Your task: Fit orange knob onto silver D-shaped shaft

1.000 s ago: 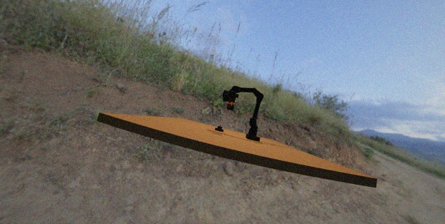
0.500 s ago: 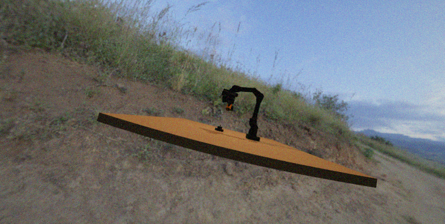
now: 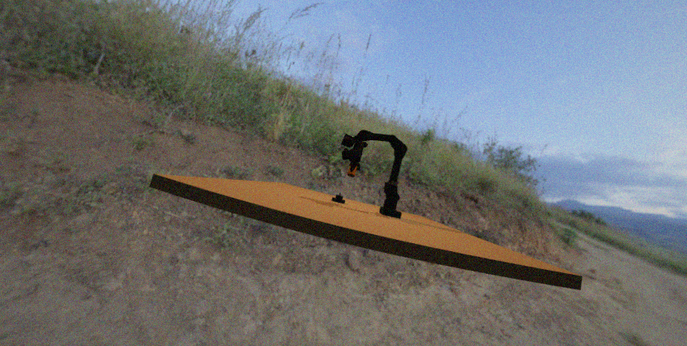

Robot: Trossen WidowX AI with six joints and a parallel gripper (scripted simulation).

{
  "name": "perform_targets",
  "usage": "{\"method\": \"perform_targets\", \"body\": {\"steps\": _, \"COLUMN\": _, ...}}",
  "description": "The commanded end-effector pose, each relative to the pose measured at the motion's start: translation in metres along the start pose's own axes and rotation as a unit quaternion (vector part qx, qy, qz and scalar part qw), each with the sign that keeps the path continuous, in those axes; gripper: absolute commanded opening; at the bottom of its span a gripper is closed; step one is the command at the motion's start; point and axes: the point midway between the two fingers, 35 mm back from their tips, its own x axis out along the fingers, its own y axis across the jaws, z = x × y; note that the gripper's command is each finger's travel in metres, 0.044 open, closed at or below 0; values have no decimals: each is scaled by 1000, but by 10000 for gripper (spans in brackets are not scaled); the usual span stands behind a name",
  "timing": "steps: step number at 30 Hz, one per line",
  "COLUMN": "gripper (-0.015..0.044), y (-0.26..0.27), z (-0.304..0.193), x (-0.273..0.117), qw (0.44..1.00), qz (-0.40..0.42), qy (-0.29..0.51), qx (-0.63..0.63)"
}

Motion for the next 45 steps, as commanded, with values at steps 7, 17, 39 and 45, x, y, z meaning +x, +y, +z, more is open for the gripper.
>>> {"method": "perform_targets", "body": {"steps": 7, "gripper": 0, "y": -1, "z": 2, "x": 24, "qw": 994, "qz": -111, "qy": 0, "qx": 1}}
{"method": "perform_targets", "body": {"steps": 17, "gripper": 0, "y": -3, "z": 3, "x": 44, "qw": 984, "qz": -175, "qy": 0, "qx": 1}}
{"method": "perform_targets", "body": {"steps": 39, "gripper": 0, "y": -34, "z": 16, "x": 148, "qw": 984, "qz": -178, "qy": -4, "qx": 2}}
{"method": "perform_targets", "body": {"steps": 45, "gripper": 0, "y": -39, "z": 17, "x": 166, "qw": 984, "qz": -179, "qy": -4, "qx": 2}}
